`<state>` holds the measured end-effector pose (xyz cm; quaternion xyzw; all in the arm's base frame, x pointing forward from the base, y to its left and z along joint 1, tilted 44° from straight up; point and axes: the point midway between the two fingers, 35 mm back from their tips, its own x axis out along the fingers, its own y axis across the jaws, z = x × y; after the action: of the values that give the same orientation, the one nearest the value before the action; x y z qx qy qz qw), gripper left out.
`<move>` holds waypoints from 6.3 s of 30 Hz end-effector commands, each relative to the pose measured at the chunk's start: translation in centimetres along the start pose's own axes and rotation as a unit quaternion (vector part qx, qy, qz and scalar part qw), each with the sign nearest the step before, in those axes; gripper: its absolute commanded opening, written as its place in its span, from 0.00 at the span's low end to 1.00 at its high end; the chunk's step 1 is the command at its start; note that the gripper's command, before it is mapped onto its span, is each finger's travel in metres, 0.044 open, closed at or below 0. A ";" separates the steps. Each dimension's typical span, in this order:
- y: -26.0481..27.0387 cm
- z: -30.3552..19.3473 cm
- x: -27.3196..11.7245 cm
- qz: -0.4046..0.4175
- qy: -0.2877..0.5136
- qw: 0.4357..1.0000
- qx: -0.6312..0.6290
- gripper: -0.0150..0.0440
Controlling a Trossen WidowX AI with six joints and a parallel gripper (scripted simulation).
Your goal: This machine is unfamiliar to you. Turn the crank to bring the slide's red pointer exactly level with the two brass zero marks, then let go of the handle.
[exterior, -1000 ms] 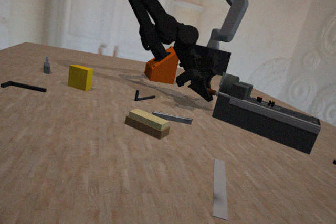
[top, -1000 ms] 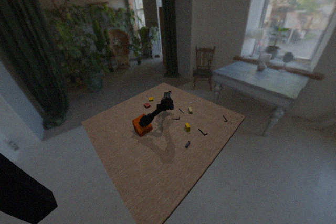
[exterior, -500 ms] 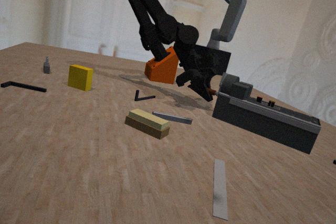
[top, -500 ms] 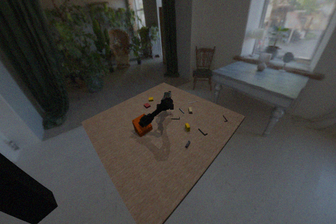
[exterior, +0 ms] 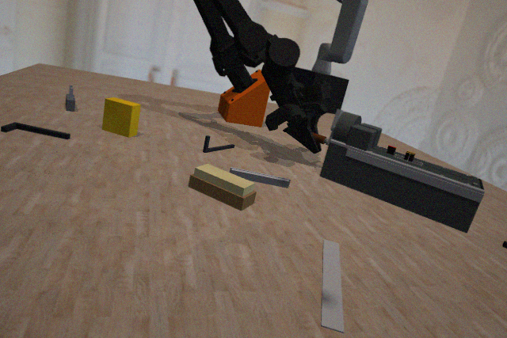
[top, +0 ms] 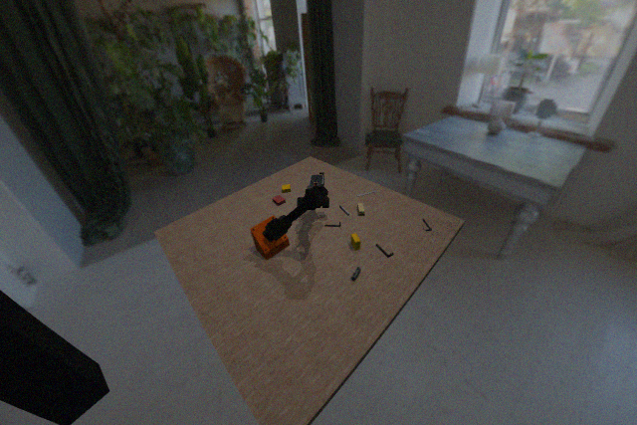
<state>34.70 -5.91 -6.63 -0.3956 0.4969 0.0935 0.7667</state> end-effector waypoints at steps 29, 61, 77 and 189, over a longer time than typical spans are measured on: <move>-0.1 0.0 0.0 -0.003 0.000 1.000 -0.002 0.25; 0.0 0.0 0.0 0.000 0.000 1.000 0.000 0.83; 0.0 3.6 -3.5 0.000 -0.001 1.000 0.001 1.00; -0.3 13.5 -10.3 -0.020 0.008 1.000 0.014 1.00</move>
<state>40.72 6.52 4.54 -0.3943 0.4921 0.0489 0.7746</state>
